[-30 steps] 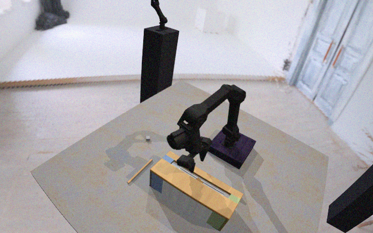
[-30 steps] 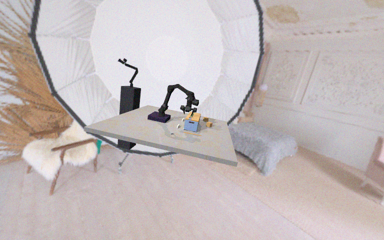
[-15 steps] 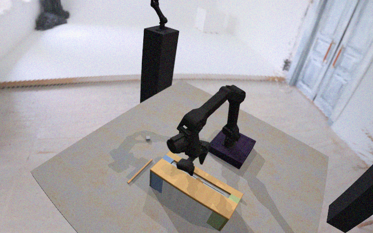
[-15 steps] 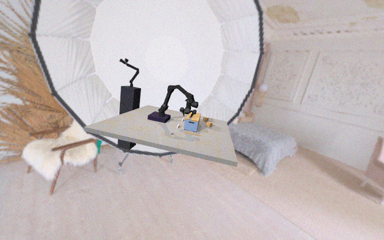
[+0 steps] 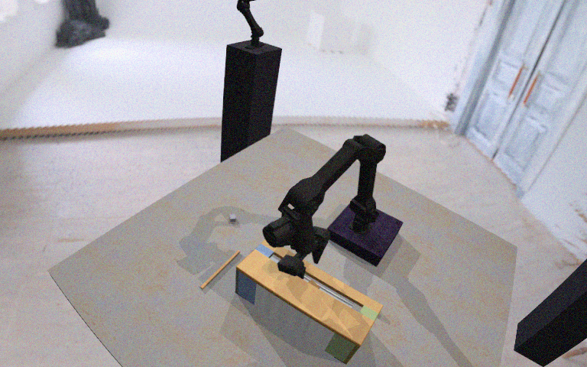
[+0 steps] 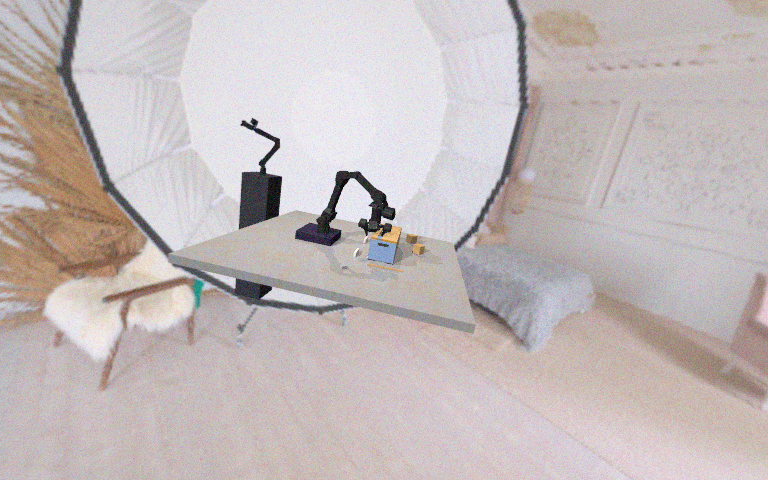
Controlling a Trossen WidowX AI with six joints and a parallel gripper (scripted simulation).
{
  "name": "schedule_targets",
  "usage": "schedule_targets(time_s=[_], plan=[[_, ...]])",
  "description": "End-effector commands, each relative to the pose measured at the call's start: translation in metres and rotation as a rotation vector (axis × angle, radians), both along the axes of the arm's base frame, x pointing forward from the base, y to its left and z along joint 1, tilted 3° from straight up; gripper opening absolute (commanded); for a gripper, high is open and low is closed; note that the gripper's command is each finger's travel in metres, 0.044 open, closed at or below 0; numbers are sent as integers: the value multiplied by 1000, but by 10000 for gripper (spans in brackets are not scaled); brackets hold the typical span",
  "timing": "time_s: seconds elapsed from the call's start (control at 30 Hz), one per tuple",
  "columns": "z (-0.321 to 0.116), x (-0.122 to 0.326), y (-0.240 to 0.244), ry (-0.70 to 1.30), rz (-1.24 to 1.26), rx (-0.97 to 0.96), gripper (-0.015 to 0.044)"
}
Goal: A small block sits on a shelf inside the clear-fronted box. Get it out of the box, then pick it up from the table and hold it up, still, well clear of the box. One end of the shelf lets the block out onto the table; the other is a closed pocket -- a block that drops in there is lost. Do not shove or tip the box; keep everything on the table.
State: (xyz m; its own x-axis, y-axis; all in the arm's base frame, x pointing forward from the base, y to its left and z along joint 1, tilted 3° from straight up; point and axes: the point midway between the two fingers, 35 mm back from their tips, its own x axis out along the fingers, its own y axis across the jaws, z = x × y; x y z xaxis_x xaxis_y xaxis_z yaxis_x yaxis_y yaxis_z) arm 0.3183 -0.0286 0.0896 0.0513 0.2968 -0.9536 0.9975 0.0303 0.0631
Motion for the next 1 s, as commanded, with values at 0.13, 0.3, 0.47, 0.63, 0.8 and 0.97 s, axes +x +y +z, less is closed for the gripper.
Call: schedule_targets(time_s=[0.13,0.3,0.47,0.63,0.8,0.97], plan=[[-2,0,1,1,0,0,400],[-3,-1,15,2,0,1,400],[-4,-1,29,2,0,3,400],[-4,-2,43,2,0,4,400],[-5,-2,56,2,0,5,400],[-5,-3,70,2,0,6,400]])
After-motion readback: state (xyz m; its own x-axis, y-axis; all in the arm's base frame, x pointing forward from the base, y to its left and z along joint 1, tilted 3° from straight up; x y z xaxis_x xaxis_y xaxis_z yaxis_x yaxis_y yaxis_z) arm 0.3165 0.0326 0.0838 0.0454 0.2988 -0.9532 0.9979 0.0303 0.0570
